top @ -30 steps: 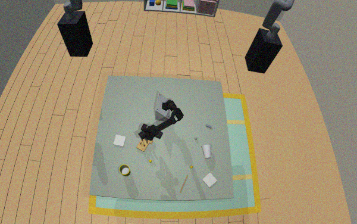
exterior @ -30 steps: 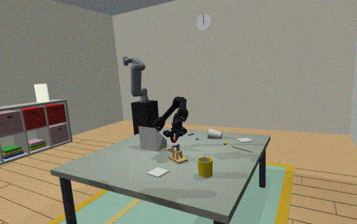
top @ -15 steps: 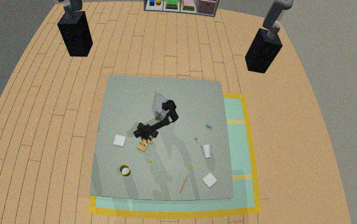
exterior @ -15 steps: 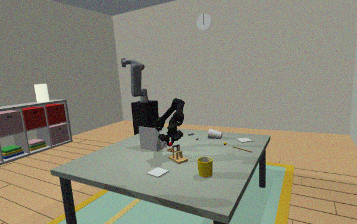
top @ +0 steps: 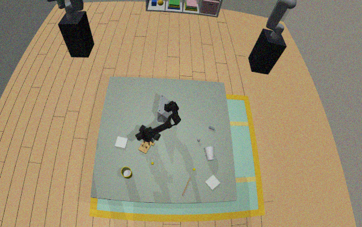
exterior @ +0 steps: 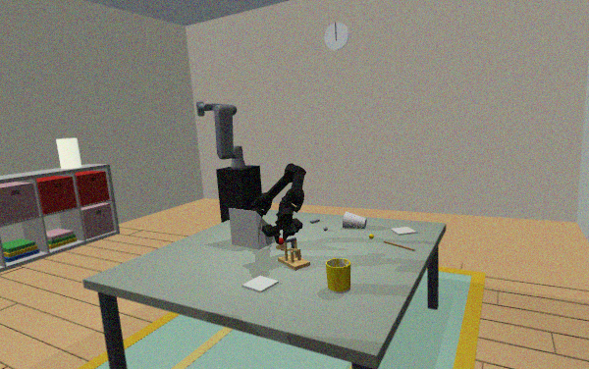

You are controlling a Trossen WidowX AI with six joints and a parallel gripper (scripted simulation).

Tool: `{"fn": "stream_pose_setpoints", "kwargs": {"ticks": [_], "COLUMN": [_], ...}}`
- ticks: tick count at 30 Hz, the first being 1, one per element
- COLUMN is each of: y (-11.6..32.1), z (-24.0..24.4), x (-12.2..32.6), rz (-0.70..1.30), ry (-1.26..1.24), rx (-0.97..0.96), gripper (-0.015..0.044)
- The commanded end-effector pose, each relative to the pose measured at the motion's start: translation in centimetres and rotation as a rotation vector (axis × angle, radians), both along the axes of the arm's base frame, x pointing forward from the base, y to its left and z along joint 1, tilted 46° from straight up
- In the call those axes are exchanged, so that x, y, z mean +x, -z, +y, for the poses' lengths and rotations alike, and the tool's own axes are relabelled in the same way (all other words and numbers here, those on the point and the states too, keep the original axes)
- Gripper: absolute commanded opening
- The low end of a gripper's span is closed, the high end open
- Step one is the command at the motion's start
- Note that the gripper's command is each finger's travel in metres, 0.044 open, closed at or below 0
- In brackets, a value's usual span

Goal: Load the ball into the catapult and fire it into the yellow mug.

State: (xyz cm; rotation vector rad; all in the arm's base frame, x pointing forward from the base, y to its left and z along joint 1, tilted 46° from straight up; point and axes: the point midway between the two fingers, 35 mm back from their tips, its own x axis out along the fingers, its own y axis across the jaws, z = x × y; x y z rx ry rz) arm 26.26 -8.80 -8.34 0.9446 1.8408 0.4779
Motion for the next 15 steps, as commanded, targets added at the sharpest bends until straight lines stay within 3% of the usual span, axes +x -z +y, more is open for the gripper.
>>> {"fn": "stream_pose_setpoints", "kwargs": {"ticks": [1,5,15], "y": [-0.04,-0.04,-0.24], "z": [-0.08,-0.08,-0.31], "x": [-0.01,-0.01,0.00], "rz": [-0.001,-0.001,-0.001], "ry": [0.001,0.001,0.003], "rx": [0.000,0.000,-0.002], "gripper": [0.0000,0.0000,0.0263]}}
